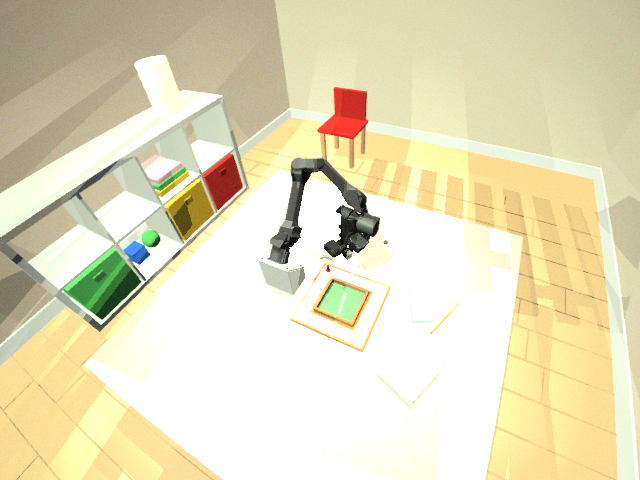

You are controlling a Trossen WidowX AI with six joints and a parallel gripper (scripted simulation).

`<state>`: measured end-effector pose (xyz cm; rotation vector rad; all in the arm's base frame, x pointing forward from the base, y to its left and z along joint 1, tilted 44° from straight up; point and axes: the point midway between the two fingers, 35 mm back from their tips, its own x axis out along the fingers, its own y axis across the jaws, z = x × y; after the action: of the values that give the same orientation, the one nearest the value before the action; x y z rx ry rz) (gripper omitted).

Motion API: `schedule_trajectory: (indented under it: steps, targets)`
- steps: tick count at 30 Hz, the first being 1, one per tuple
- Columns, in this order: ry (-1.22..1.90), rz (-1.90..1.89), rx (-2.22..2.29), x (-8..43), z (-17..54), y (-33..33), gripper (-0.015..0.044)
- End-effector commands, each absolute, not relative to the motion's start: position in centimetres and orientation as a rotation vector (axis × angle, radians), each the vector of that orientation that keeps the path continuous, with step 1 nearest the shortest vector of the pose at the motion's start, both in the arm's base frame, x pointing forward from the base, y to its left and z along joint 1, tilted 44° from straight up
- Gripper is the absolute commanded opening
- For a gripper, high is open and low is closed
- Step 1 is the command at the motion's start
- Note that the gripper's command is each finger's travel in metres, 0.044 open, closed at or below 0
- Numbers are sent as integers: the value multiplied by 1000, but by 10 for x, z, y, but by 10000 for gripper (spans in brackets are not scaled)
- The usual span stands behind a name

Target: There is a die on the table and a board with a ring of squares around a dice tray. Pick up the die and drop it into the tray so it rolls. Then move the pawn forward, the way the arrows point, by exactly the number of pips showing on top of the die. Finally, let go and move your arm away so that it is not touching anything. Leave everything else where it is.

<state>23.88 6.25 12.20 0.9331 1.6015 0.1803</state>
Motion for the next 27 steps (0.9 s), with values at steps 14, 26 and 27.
schedule_trajectory:
  steps: [14,26,27]
  targets:
    - [1689,-278,1351,263,68,19,0]
    - [1692,-621,1673,271,26,-14,0]
    - [1690,-650,1700,272,22,-17,0]
